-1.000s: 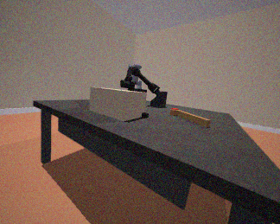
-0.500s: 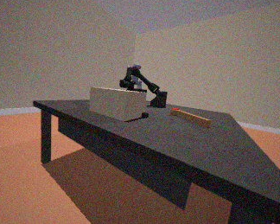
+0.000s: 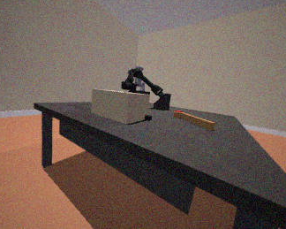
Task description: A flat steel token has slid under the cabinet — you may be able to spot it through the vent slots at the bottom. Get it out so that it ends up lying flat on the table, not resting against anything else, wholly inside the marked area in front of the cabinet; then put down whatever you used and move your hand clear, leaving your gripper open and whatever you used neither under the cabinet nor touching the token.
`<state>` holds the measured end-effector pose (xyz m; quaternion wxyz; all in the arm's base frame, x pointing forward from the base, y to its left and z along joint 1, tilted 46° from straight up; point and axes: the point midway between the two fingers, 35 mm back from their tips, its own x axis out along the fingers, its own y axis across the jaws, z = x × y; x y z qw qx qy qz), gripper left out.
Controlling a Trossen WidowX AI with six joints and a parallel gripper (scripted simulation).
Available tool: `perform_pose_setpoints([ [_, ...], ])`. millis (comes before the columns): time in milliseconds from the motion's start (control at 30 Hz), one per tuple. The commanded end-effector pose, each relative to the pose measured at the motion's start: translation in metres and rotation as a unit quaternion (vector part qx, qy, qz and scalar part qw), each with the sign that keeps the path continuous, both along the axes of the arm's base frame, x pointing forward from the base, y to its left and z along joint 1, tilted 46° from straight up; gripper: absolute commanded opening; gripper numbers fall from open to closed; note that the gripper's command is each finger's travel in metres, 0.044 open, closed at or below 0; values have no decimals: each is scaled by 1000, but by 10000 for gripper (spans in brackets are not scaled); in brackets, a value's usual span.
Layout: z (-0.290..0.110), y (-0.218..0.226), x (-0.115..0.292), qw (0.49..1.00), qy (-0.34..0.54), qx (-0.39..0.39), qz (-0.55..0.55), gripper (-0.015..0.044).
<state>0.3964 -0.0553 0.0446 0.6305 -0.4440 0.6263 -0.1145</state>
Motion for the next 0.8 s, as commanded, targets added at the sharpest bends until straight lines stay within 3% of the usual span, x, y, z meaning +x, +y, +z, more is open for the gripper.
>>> perform_pose_setpoints([
  [0,-1,3,6,1000,-2,0,0,0],
  [767,-5,13,25,1000,-2,0,0,0],
])
